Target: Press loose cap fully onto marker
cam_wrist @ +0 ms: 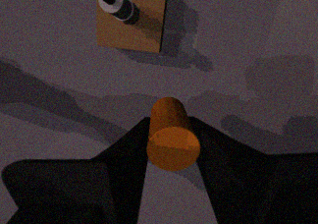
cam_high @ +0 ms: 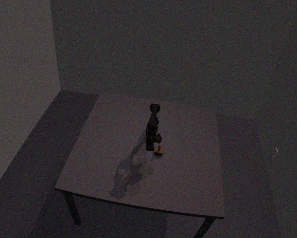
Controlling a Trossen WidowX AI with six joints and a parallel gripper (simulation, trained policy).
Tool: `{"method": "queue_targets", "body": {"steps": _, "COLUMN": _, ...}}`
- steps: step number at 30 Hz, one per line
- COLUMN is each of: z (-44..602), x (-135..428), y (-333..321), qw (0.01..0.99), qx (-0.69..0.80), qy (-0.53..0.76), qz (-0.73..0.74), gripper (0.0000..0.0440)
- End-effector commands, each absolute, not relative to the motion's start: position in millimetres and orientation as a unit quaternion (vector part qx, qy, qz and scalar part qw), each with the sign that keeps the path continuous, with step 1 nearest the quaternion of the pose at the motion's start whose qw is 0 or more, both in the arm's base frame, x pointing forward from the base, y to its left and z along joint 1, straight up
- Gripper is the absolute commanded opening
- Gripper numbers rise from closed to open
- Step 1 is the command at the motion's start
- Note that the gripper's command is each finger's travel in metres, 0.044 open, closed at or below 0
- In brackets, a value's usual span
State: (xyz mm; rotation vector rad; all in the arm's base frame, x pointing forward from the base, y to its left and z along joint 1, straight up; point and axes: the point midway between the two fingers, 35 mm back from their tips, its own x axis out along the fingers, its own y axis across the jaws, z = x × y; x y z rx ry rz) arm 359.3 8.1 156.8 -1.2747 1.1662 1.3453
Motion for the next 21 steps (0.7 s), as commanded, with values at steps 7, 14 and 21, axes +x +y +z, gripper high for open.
{"method": "queue_targets", "body": {"steps": 7, "z": 170, "x": 340, "y": 47, "qw": 0.442, "qx": -0.523, "qy": 0.458, "qz": 0.568, "gripper": 0.0015}}
{"method": "queue_targets", "body": {"steps": 14, "z": 176, "x": 323, "y": 71, "qw": 0.425, "qx": -0.528, "qy": 0.449, "qz": 0.583, "gripper": 0.0000}}
{"method": "queue_targets", "body": {"steps": 21, "z": 180, "x": 310, "y": 85, "qw": 0.412, "qx": -0.535, "qy": 0.441, "qz": 0.592, "gripper": 0.0000}}
